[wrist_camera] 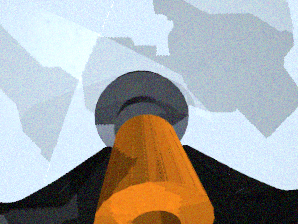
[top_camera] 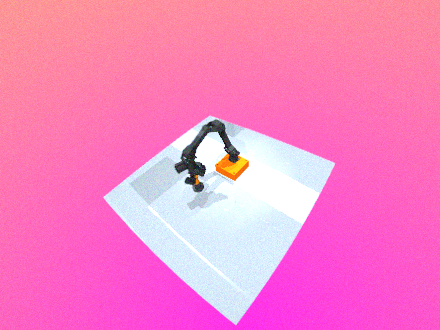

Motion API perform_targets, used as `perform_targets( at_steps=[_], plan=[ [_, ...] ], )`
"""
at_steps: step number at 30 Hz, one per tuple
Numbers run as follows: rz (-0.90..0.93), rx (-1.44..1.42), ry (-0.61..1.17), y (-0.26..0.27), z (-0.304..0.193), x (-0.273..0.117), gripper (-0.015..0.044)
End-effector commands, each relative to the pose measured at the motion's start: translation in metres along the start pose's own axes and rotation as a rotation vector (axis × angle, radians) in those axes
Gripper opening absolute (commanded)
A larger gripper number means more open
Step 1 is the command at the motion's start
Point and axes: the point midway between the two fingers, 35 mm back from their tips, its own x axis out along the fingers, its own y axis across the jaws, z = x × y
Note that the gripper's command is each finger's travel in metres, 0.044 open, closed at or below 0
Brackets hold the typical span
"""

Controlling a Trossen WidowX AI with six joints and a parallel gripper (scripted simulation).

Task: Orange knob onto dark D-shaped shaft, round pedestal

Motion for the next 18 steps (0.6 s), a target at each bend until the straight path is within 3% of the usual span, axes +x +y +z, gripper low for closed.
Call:
perform_targets(
  at_steps=[1, 18],
  plan=[
    [0.002, -0.013, 0.002, 0.0006, 0.0001, 0.002, 0.0],
    [0.002, -0.013, 0.002, 0.0003, -0.0004, 0.0026, 0.0]
  ],
)
